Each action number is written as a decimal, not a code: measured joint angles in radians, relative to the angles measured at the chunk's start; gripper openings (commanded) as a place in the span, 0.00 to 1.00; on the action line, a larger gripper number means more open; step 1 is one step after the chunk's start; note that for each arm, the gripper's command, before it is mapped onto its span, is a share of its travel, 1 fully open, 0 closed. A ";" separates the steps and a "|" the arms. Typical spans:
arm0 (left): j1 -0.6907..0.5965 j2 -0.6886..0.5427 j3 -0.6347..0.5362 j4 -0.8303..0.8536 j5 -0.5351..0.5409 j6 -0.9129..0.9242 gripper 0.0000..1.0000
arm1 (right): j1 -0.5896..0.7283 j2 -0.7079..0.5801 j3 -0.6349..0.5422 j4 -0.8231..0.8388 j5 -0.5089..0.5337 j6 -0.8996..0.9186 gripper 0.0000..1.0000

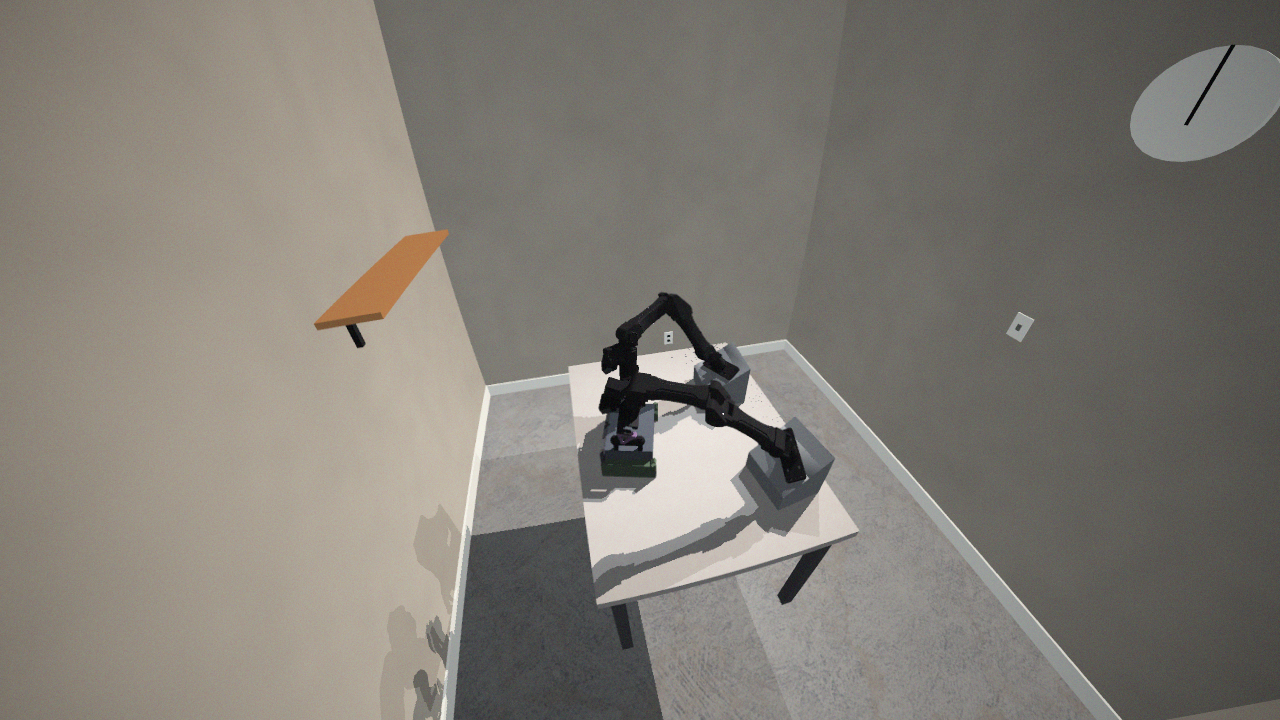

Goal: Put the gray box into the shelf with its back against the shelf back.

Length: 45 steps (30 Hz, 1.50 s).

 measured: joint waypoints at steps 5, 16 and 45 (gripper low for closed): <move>-0.018 0.006 0.065 -0.072 -0.014 -0.015 1.00 | 0.014 -0.002 0.049 -0.076 0.008 0.013 1.00; -0.033 0.008 0.118 -0.116 -0.019 -0.027 1.00 | 0.026 -0.008 0.085 -0.116 0.014 0.022 1.00; -0.033 0.001 0.110 -0.117 -0.019 -0.027 1.00 | 0.023 -0.002 0.088 -0.120 0.014 0.021 1.00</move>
